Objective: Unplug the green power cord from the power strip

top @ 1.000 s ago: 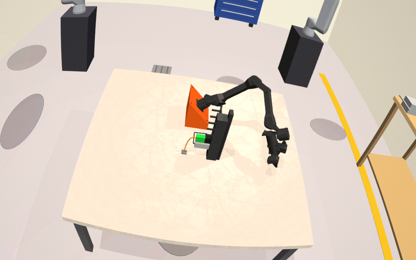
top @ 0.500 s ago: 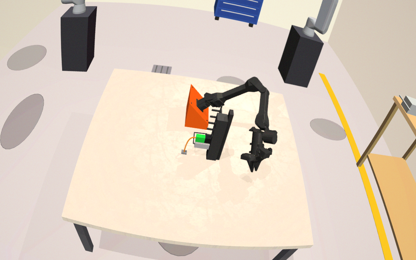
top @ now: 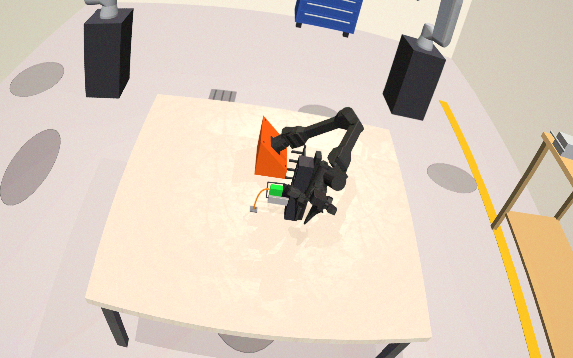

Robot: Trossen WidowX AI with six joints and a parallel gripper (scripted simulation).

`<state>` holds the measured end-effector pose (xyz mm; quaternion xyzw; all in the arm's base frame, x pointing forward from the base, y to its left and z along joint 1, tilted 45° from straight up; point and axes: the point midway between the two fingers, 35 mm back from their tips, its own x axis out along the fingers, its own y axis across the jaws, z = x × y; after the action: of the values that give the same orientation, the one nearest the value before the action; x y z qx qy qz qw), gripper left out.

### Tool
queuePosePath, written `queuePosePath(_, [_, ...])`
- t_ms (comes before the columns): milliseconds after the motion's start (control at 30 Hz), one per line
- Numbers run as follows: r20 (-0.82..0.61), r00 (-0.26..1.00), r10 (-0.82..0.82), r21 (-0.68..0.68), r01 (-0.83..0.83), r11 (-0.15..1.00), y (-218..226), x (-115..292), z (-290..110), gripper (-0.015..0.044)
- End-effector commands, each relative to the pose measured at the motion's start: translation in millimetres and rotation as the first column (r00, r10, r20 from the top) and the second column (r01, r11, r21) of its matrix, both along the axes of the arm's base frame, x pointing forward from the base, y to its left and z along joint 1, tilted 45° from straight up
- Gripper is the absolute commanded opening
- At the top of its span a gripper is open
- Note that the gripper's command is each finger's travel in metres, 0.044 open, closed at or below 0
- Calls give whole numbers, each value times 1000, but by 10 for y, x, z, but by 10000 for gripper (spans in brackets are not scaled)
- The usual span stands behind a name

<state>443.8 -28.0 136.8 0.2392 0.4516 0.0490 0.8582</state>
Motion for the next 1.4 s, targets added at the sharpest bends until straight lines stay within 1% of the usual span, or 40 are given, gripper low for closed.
queuePosePath(0, [-127, 988, -87, 65, 96, 993, -242, -140, -204, 160])
queuePosePath(133, [-279, 949, -149, 147, 196, 970, -415, -341, -419, 160])
queuePosePath(233, [-370, 892, -260, 162, 338, 927, -692, -531, -576, 160])
queuePosePath(300, [-475, 830, -293, 197, 425, 884, -725, -683, -708, 160])
queuePosePath(400, [-713, 621, -324, 224, 641, 735, -764, -1065, -965, 160])
queuePosePath(467, [-842, 449, -299, 193, 768, 610, -762, -1313, -1078, 160])
queuePosePath(533, [-936, 261, -235, 123, 870, 476, -744, -1542, -1147, 160])
queuePosePath(567, [-961, 188, -201, 87, 901, 425, -734, -1626, -1162, 160])
queuePosePath(600, [-973, 144, -178, 63, 917, 394, -727, -1673, -1169, 160])
queuePosePath(633, [-977, 129, -170, 55, 922, 383, -725, -1689, -1171, 160])
queuePosePath(967, [-977, 129, -170, 55, 922, 383, -724, -1683, -1168, 160])
queuePosePath(1367, [-977, 128, -170, 55, 922, 383, -599, -1669, -1043, 160])
